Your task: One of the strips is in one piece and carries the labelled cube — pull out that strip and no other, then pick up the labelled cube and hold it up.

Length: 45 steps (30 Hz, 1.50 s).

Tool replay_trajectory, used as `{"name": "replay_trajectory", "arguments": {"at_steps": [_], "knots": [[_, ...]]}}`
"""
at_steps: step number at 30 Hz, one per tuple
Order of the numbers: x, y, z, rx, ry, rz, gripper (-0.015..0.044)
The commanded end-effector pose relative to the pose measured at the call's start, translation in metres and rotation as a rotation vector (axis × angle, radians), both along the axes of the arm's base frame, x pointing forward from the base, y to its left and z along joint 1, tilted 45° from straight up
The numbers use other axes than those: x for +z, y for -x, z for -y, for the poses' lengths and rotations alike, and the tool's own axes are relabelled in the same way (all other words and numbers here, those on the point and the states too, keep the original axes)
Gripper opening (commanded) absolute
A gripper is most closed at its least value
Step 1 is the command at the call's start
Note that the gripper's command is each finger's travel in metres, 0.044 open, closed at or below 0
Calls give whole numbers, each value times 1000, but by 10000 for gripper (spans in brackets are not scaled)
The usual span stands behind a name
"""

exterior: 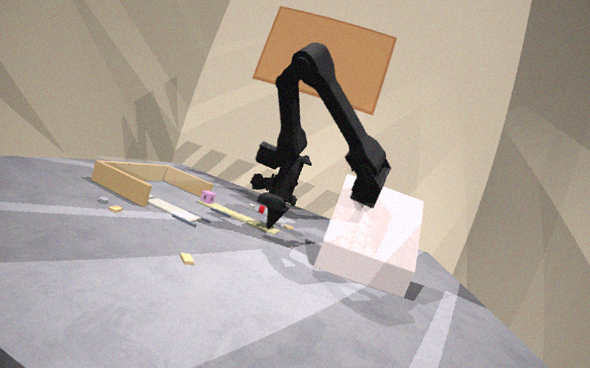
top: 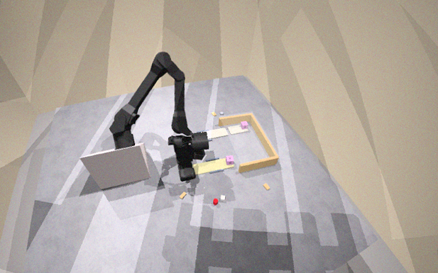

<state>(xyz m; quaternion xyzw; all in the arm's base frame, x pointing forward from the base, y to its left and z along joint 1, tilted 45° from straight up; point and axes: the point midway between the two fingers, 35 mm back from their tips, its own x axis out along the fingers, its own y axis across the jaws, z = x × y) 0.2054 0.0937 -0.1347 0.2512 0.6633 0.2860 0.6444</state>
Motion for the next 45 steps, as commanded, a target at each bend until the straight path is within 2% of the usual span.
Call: {"name": "replay_trajectory", "arguments": {"at_steps": [1, 45], "knots": [[-1, 18, -2, 14, 4, -35, 0], [-1, 29, -1, 14, 4, -35, 0]]}}
